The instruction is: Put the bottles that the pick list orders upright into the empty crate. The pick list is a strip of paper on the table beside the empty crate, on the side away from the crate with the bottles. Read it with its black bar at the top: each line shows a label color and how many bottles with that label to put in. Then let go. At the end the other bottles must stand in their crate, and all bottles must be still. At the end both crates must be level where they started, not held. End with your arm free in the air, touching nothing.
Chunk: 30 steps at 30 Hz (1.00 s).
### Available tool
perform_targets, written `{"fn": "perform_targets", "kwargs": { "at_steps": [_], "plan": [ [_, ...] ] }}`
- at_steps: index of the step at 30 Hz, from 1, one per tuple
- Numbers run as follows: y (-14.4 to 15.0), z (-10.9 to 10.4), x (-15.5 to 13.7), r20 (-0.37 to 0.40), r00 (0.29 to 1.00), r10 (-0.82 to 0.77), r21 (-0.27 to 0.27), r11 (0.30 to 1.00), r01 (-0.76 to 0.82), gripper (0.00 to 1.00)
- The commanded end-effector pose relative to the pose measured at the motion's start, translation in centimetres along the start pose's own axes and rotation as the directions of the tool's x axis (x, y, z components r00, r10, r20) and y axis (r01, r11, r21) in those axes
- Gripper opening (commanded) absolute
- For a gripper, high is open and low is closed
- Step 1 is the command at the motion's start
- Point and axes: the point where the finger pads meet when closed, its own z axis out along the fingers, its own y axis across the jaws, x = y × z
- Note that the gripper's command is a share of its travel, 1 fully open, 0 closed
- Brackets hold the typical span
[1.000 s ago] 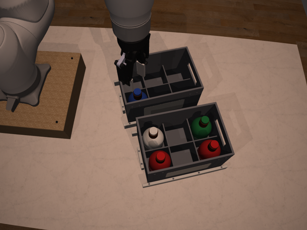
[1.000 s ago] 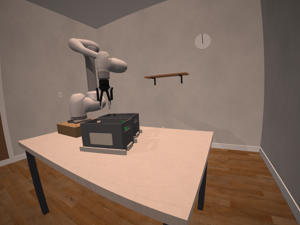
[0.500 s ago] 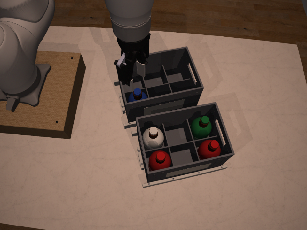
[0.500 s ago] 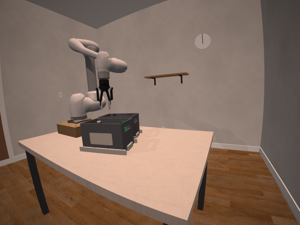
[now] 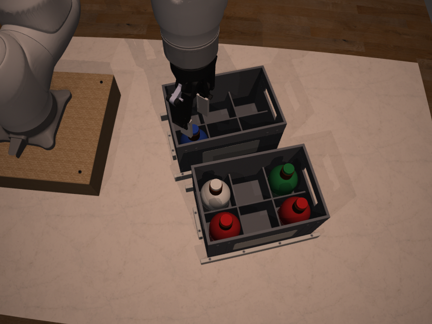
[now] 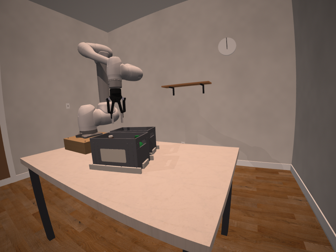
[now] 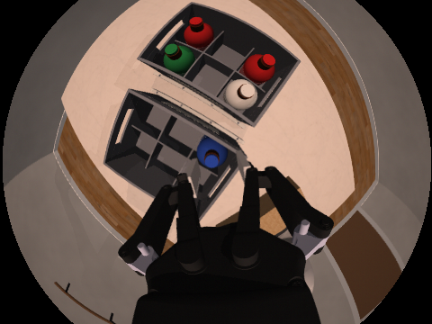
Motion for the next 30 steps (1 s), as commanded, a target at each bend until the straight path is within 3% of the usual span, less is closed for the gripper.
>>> {"fn": "perform_targets", "kwargs": {
  "at_steps": [1, 26, 30],
  "plan": [
    [0.6, 0.0, 0.9, 0.000, 1.000, 0.000, 0.001, 1.000, 0.000, 0.38],
    [7.3, 0.0, 10.3, 0.000, 1.000, 0.000, 0.001, 1.000, 0.000, 0.38],
    [7.3, 0.0, 10.4, 0.000, 1.000, 0.000, 0.001, 1.000, 0.000, 0.38]
  ]
}}
